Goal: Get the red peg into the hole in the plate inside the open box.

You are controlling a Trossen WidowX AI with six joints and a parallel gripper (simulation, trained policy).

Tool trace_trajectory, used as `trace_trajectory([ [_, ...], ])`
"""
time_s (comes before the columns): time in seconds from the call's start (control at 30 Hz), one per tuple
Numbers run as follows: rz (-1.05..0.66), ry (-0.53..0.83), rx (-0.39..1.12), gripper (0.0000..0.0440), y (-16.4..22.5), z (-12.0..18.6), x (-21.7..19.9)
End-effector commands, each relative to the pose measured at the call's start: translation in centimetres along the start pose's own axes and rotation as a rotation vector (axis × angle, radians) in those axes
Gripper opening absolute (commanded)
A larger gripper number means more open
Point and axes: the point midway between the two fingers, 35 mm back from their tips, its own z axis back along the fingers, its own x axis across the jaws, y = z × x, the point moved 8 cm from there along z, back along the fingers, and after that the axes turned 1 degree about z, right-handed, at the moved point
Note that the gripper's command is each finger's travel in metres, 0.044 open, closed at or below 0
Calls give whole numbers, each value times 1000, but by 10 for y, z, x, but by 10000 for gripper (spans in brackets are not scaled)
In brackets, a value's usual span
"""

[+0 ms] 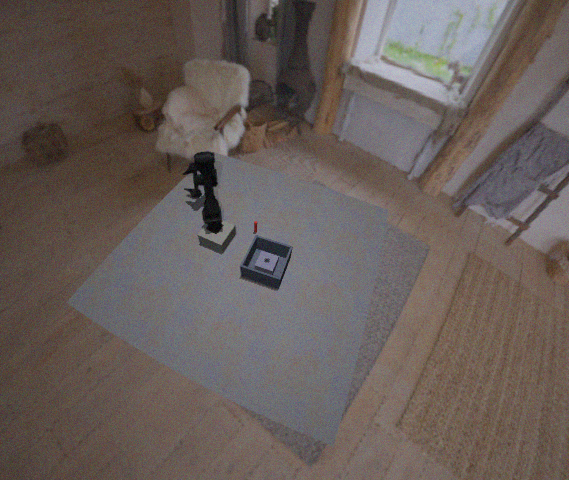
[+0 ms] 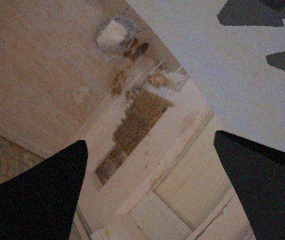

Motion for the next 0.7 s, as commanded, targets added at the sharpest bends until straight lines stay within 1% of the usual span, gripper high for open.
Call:
trace_trajectory([
  [0.0,11,-8,-26,415,-3,2,4],
  [0.07,26,-27,-89,440,-11,10,14],
  [0.37,25,-106,-393,440,-39,63,59],
  [0.67,-3,-157,-702,440,-52,136,89],
])
